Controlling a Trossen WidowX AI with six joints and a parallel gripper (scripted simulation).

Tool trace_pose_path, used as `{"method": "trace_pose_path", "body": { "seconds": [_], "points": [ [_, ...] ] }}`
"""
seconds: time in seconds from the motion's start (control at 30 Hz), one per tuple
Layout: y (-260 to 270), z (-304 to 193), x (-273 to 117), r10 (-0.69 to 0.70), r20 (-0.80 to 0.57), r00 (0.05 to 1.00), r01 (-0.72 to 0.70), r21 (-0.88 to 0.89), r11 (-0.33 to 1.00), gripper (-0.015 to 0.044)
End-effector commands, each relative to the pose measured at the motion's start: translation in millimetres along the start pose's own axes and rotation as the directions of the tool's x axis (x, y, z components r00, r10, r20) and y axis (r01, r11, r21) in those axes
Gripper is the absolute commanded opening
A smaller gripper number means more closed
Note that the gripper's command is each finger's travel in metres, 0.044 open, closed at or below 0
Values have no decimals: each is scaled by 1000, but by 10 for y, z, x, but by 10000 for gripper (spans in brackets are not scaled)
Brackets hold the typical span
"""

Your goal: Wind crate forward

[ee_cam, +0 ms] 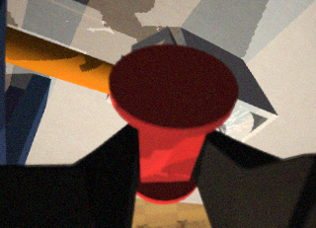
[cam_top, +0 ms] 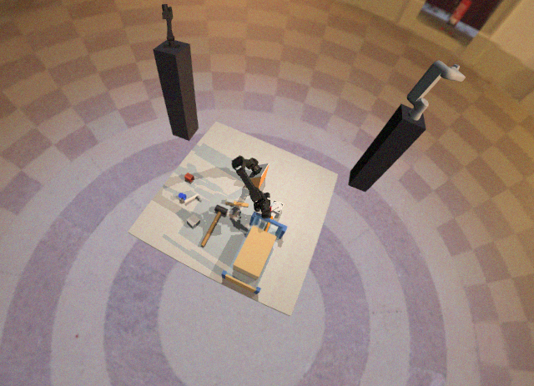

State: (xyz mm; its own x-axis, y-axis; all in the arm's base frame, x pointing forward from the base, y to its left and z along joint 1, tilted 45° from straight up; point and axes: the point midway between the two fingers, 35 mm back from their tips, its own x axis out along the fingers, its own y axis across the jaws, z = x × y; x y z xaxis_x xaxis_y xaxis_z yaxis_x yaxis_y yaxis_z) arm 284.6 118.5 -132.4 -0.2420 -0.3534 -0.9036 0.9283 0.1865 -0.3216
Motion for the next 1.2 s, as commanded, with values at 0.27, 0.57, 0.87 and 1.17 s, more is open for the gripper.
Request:
{"method": "trace_pose_path", "body": {
  "seconds": [0.27, 0.57, 0.87, 1.17],
  "points": [
    [210, -142, 92, 28, -9, 1000, -28, 4, 1000, 0],
    [271, -212, 120, 28, -10, 1000, -28, 4, 1000, 0],
    [327, -292, 152, 29, -10, 1000, -29, 4, 1000, 0],
    [372, -371, 185, 29, -11, 1000, -29, 4, 1000, 0]
  ]
}}
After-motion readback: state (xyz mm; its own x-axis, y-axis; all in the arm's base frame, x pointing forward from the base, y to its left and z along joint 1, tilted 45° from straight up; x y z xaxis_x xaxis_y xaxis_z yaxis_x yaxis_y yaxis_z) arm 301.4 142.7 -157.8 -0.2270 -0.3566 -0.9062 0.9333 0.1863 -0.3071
